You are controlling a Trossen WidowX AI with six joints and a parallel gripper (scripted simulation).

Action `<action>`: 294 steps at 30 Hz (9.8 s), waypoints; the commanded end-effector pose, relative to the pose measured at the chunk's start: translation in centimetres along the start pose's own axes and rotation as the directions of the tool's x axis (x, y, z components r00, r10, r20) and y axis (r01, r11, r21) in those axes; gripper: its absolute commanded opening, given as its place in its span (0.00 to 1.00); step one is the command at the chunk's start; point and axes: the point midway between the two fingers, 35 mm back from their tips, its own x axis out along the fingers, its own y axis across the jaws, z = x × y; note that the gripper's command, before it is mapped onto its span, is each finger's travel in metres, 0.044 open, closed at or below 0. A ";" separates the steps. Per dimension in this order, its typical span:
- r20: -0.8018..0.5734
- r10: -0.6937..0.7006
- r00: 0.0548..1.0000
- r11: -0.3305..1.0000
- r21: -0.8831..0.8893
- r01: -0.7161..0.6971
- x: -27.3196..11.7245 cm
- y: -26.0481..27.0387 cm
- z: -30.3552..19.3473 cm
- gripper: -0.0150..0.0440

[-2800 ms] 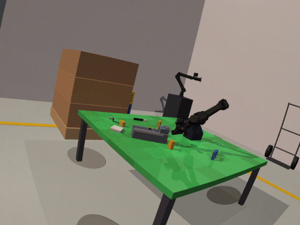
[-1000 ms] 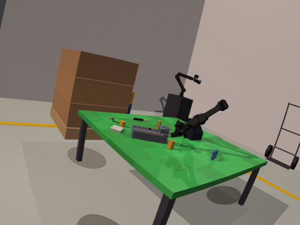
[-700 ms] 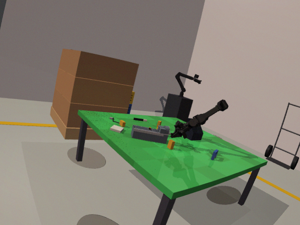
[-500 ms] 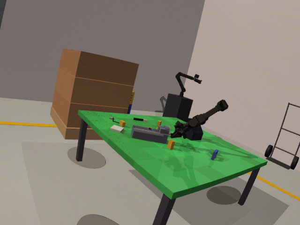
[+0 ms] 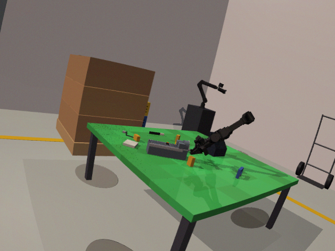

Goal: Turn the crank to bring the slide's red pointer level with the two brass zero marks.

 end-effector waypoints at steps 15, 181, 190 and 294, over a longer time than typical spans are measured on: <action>-0.010 -0.010 1.000 1.000 0.001 0.010 0.5 -0.7 -0.5 0.25; -0.005 -0.010 1.000 1.000 -0.003 0.010 -3.5 -0.3 4.4 1.00; 0.001 -0.014 1.000 1.000 -0.001 0.014 -8.7 -0.3 9.8 1.00; -0.008 -0.012 1.000 1.000 -0.006 0.012 -10.5 -0.3 10.9 1.00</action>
